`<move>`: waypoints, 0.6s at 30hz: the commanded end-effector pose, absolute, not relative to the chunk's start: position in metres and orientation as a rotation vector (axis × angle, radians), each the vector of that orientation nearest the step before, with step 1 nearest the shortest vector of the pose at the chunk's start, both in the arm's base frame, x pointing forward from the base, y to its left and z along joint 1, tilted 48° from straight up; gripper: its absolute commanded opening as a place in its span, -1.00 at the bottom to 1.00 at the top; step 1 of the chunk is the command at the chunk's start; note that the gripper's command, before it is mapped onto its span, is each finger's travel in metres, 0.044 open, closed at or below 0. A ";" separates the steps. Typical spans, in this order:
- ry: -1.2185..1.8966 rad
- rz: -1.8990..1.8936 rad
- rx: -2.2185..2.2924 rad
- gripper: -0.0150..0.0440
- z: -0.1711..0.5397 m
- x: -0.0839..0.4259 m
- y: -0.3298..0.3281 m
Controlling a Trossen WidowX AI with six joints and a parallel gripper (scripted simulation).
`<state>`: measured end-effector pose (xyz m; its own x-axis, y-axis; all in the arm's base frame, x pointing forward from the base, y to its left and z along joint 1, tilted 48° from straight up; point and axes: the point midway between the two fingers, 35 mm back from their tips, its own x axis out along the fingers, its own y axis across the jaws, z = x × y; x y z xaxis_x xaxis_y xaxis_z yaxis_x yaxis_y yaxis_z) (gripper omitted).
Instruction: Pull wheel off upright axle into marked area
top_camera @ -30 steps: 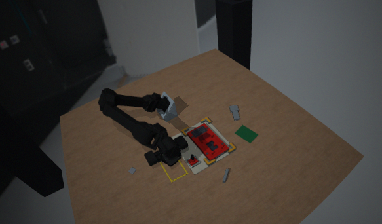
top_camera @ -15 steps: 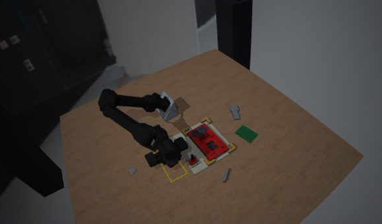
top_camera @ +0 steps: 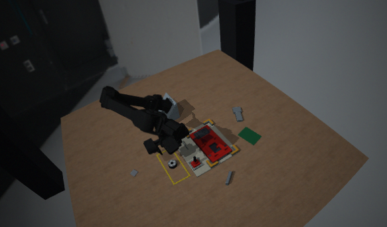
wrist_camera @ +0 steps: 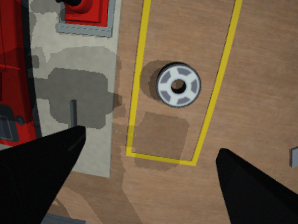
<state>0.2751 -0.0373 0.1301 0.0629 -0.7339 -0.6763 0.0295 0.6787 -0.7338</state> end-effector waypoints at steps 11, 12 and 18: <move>1.409 -0.643 -0.649 1.00 0.133 0.215 0.000; 1.409 -0.643 -0.649 1.00 0.133 0.215 0.000; 1.409 -0.643 -0.649 1.00 0.133 0.215 0.000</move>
